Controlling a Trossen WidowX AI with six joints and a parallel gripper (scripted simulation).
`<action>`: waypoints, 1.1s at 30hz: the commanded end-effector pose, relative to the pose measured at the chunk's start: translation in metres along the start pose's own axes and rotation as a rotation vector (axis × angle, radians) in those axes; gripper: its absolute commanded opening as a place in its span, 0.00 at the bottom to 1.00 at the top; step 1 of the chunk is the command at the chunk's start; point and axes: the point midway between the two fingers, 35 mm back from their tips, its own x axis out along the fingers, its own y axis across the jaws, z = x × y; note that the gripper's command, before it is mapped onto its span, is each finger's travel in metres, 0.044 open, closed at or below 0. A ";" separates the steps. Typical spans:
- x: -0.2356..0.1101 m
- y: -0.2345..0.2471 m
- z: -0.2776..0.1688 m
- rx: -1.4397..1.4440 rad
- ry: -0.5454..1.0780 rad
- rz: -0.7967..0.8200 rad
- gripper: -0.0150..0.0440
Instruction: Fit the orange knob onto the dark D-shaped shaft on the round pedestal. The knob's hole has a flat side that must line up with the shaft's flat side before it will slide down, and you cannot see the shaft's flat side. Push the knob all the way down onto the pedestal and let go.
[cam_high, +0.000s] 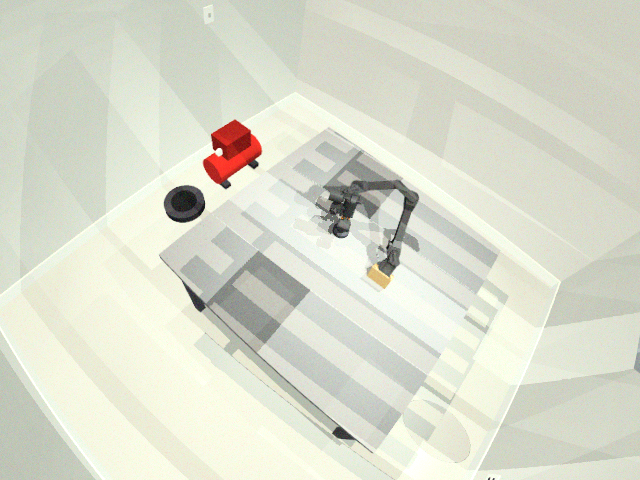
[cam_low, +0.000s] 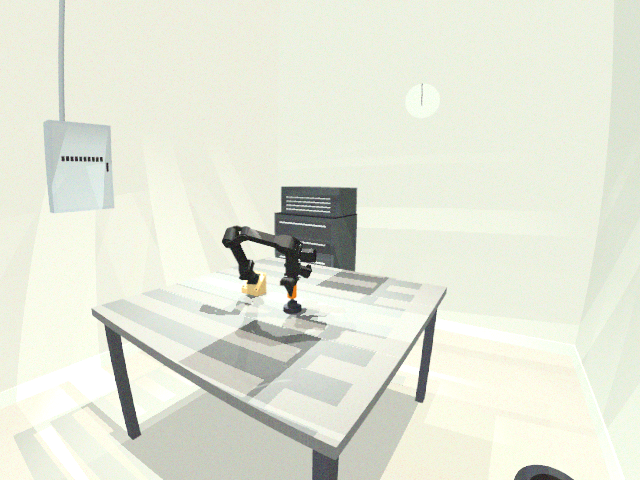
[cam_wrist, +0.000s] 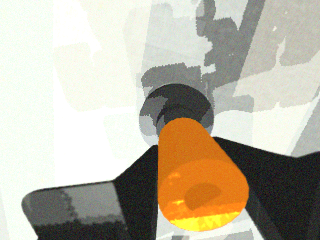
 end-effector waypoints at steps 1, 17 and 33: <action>-0.003 -0.001 0.002 -0.121 -0.006 -0.002 0.25; 0.001 0.002 0.000 -0.132 -0.006 -0.002 0.25; -0.002 0.000 0.002 -0.132 -0.006 -0.002 0.25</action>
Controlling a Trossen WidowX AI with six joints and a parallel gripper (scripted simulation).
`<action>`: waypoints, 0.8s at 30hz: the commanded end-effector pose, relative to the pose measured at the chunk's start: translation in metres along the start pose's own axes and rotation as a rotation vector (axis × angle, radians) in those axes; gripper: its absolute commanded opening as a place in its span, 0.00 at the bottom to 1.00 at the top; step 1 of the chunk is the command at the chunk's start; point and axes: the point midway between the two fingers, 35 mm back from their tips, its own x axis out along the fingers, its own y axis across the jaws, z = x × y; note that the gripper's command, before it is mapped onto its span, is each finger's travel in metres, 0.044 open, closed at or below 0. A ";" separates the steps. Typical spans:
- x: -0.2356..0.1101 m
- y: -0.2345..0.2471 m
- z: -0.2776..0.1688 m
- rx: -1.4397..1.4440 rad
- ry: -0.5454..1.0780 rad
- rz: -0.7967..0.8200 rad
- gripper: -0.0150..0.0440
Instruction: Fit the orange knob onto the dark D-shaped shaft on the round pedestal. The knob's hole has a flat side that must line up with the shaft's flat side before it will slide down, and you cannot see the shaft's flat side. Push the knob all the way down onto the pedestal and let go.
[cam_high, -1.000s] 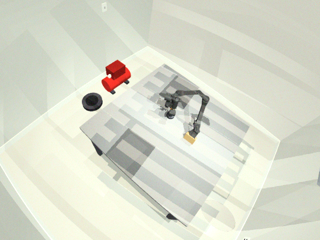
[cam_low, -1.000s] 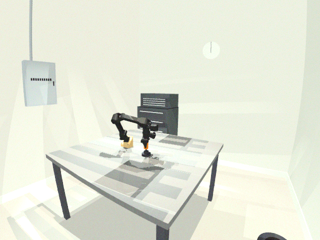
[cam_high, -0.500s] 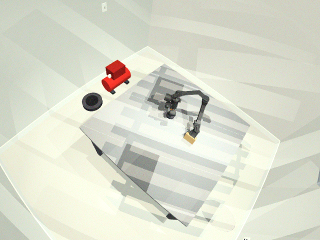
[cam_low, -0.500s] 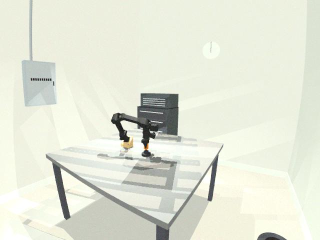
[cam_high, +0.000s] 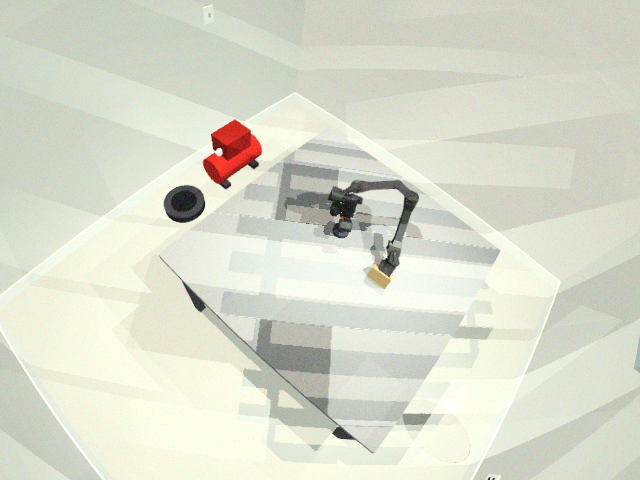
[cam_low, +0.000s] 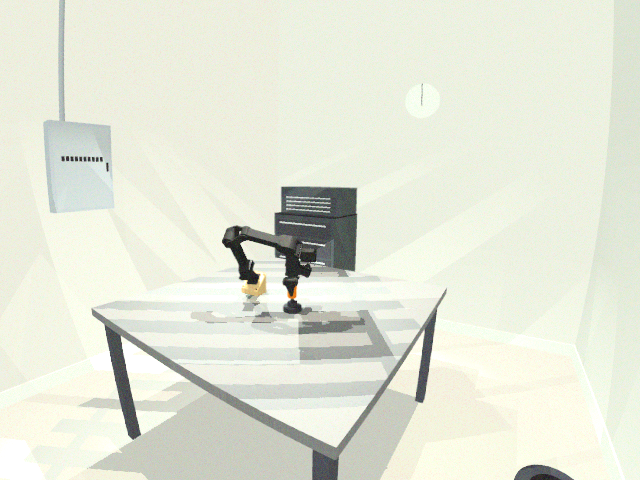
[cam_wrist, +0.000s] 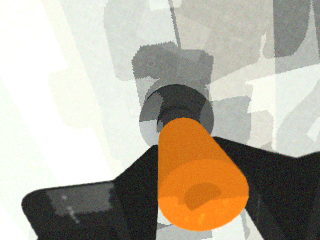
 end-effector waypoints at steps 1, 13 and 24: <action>-0.001 -0.001 0.001 -0.004 -0.004 -0.002 0.25; 0.002 0.001 -0.001 -0.004 -0.004 -0.002 0.25; -0.001 -0.001 0.000 -0.004 -0.004 -0.002 0.25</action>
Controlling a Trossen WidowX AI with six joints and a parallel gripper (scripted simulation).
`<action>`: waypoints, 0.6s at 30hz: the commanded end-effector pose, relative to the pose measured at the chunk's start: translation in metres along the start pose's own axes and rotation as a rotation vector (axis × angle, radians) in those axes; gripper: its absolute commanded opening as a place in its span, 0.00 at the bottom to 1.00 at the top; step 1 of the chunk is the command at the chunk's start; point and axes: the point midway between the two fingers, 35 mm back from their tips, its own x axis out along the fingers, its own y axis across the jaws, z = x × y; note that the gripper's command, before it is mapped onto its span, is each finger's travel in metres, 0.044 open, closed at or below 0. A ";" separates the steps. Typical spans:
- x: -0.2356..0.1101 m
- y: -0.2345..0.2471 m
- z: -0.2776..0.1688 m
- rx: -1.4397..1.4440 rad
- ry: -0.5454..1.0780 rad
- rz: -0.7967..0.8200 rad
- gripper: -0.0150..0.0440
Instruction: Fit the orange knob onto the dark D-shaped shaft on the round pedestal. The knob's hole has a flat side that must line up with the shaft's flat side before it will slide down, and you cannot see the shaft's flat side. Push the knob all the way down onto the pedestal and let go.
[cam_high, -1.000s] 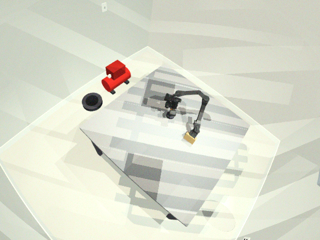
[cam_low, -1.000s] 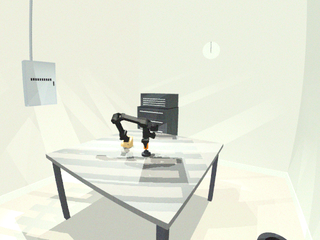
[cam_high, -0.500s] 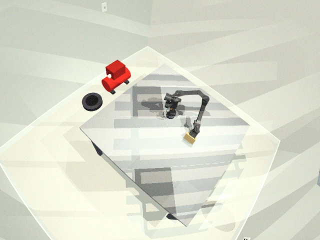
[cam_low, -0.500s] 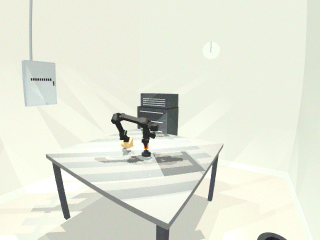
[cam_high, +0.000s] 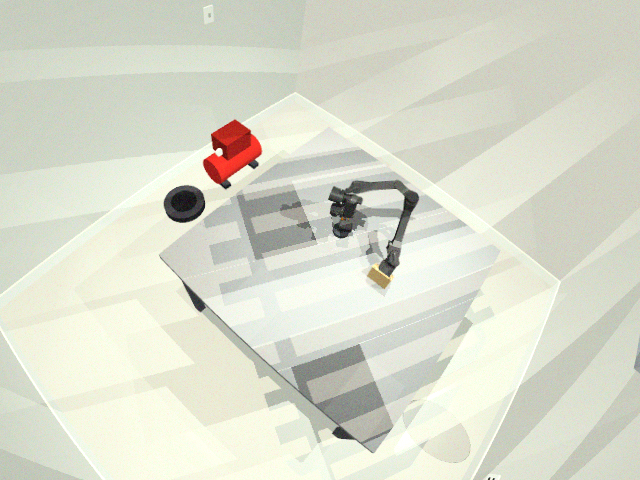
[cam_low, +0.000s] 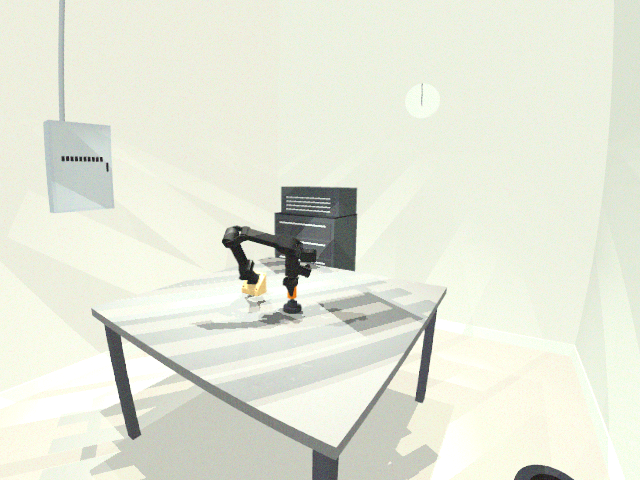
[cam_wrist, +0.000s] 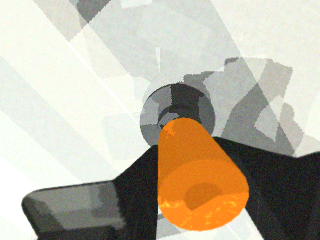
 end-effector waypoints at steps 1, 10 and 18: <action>-0.002 -0.002 0.001 0.000 -0.005 -0.002 0.25; -0.001 -0.001 0.001 0.000 -0.005 -0.002 0.25; 0.002 0.000 0.000 0.000 -0.005 -0.002 0.25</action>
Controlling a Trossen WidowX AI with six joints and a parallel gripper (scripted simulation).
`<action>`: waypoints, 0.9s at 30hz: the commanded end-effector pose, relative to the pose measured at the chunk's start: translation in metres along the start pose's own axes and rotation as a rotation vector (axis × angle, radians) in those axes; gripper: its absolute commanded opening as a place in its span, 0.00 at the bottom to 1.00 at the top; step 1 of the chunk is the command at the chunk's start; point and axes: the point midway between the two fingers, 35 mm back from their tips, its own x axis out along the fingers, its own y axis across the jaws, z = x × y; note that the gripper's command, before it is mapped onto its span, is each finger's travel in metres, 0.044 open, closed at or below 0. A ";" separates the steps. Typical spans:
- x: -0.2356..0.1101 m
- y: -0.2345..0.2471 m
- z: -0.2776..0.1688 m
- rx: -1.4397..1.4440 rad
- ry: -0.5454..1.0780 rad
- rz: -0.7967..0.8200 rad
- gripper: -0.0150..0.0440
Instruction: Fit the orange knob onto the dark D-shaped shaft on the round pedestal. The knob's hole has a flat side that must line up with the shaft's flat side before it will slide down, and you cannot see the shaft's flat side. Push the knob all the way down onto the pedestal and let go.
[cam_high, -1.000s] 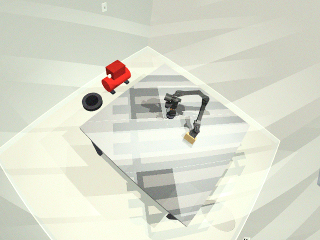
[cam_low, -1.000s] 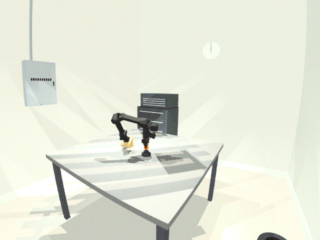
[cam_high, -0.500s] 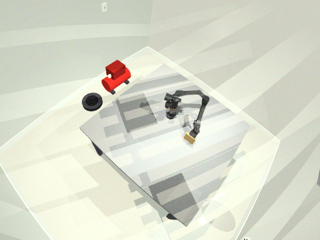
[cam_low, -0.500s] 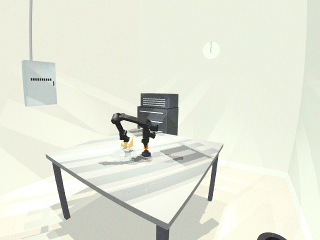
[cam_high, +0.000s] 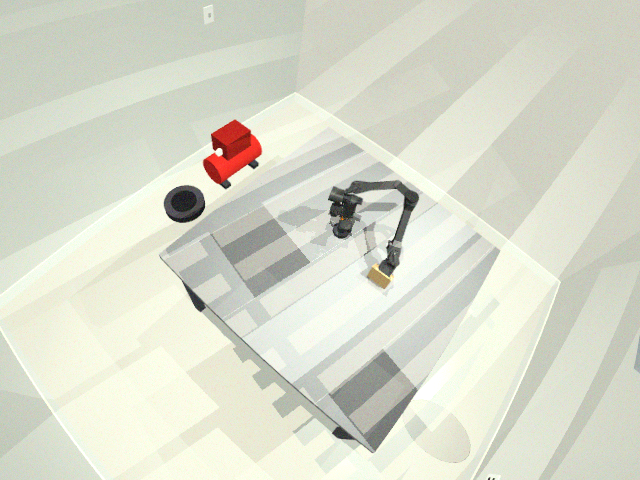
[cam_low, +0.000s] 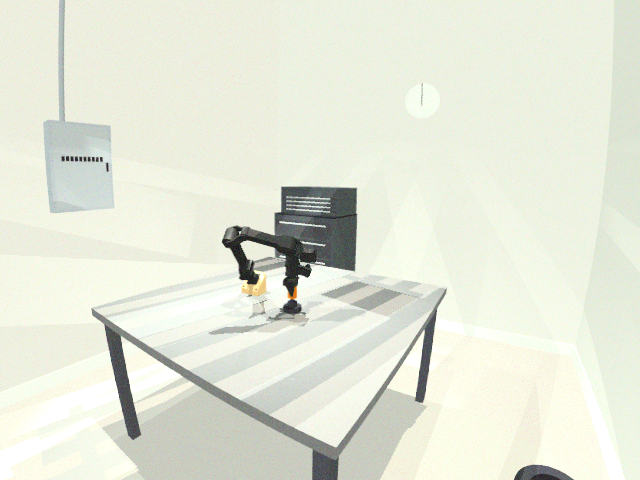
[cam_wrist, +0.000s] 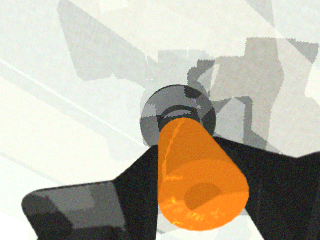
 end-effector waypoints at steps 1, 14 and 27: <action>0.001 0.000 0.000 -0.003 -0.002 -0.002 0.25; -0.004 -0.002 0.000 -0.012 -0.002 -0.002 0.25; -0.001 -0.002 0.003 -0.213 -0.002 -0.002 0.25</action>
